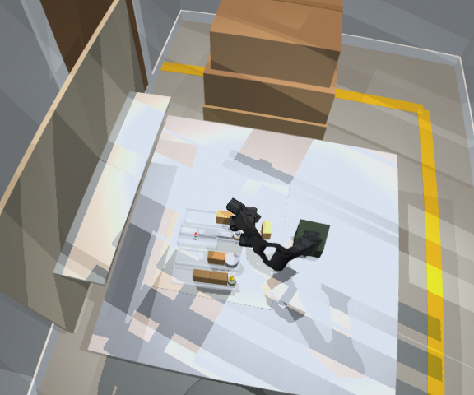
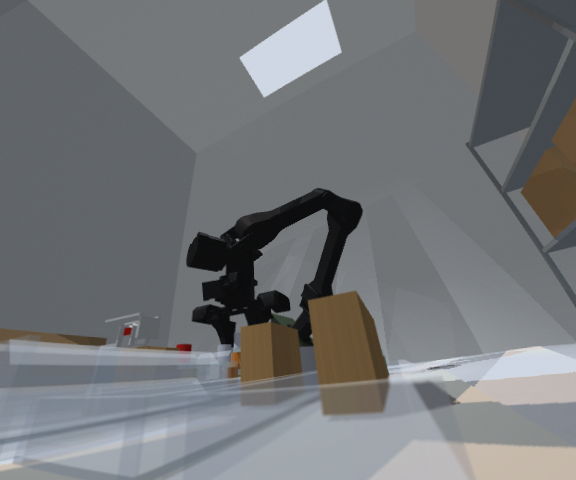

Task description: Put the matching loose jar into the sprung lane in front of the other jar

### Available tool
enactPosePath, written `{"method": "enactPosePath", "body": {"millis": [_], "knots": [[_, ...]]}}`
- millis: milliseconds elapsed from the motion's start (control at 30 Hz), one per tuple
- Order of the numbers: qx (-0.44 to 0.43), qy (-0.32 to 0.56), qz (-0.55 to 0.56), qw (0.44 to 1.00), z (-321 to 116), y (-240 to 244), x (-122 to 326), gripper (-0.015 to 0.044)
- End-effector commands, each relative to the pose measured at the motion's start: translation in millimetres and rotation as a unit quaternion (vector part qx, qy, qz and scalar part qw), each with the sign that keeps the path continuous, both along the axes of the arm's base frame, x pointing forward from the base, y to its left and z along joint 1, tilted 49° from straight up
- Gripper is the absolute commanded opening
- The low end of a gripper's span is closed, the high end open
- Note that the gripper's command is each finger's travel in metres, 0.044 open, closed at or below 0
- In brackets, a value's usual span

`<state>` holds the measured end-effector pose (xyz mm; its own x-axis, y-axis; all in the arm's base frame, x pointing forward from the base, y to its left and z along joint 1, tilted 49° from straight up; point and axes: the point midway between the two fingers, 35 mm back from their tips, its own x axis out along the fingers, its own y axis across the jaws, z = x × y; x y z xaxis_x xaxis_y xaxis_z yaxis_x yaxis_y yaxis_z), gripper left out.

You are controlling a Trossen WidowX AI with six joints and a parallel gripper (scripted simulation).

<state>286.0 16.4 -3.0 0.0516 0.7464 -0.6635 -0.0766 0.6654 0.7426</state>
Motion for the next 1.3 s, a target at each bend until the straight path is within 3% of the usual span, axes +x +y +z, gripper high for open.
{"method": "enactPosePath", "body": {"millis": [0, 1267], "knots": [[0.002, -0.001, -0.002, 1.0, 0.9, 0.0, 3.6, 0.0], [0.002, -0.002, -0.002, 1.0, 2.5, 0.2, 19.7, 0.0]]}}
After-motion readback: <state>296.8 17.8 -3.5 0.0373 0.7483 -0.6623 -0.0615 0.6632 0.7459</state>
